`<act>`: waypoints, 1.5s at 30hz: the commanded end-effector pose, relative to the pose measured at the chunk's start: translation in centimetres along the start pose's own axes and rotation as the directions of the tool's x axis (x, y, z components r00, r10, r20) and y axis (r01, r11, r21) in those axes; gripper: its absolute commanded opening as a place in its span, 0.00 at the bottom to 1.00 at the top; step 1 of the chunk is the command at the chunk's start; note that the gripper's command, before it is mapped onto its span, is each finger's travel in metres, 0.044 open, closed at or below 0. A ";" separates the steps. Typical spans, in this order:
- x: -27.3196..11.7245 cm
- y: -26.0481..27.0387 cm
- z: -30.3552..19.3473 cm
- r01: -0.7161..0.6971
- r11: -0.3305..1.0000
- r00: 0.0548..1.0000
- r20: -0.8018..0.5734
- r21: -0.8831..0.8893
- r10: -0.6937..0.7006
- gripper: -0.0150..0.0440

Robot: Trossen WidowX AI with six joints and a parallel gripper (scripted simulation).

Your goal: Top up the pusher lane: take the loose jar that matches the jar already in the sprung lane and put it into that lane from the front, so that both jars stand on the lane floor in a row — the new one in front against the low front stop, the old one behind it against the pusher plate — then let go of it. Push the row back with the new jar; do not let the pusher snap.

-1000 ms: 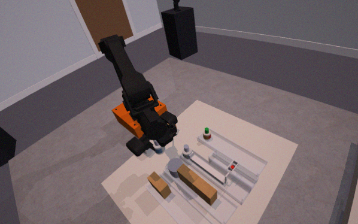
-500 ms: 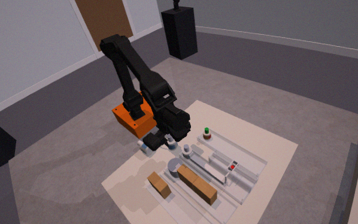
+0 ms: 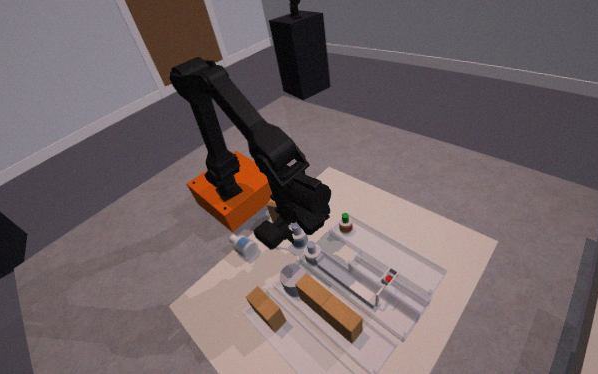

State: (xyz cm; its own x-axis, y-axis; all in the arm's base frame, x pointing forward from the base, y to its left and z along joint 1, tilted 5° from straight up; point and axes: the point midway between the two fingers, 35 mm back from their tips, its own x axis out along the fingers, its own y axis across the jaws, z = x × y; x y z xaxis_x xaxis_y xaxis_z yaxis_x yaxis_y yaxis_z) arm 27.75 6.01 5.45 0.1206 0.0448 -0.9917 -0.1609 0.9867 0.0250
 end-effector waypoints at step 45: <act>1.6 0.0 1.1 0.004 1.000 1.000 -0.016 0.005 -0.004 0.25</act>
State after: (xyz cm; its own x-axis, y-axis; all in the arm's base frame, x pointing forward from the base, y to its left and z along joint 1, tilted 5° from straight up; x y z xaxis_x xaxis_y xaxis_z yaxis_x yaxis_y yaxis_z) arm 28.27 6.17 3.75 0.0880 0.0382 -0.9954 -0.1593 0.9870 0.0238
